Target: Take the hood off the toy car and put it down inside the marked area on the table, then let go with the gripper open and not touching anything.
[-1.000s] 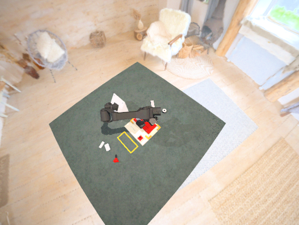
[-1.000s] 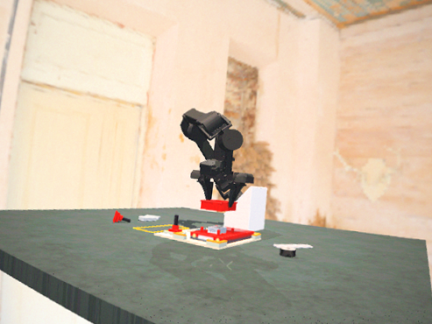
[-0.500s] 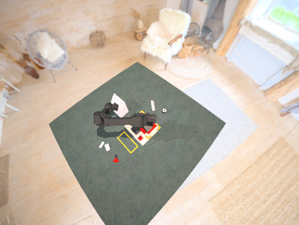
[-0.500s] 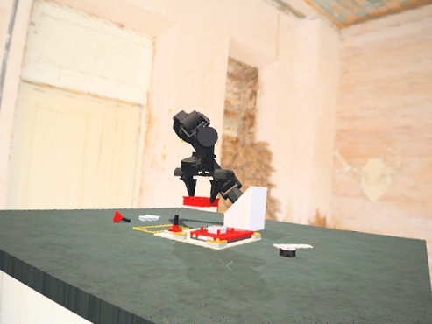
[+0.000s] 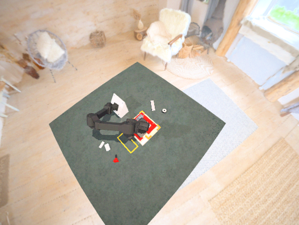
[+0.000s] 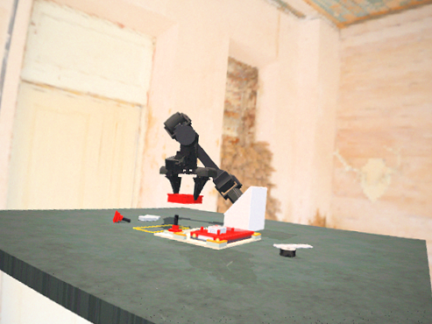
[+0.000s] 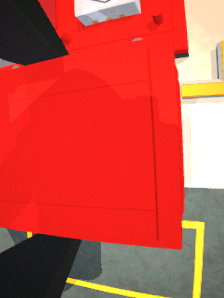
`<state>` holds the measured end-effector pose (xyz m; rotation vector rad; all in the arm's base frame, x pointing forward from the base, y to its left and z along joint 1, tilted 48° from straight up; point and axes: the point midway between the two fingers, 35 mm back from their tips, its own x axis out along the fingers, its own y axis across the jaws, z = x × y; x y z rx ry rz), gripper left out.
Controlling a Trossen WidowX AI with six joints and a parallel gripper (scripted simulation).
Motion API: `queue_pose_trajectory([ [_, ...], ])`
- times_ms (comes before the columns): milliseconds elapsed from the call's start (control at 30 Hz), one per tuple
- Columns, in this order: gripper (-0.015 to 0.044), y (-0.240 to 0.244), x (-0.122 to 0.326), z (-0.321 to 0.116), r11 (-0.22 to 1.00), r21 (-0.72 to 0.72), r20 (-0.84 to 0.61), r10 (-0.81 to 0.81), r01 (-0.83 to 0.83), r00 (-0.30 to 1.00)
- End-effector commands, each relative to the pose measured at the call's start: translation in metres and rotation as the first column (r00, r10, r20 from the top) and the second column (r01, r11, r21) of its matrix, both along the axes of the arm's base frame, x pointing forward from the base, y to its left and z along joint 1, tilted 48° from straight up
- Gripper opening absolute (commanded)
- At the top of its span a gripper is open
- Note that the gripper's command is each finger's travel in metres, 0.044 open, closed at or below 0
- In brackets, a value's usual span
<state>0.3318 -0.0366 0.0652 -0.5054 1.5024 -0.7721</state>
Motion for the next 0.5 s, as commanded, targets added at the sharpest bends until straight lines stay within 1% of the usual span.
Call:
queue_pose_trajectory([
  [0,0.0,-0.01,-0.005,0.011,1.0,-0.005,-0.004,0.002,-0.002,1.0],
  [467,0.0,-0.044,-0.027,0.051,1.0,-0.013,-0.005,0.0,0.0,1.0],
])
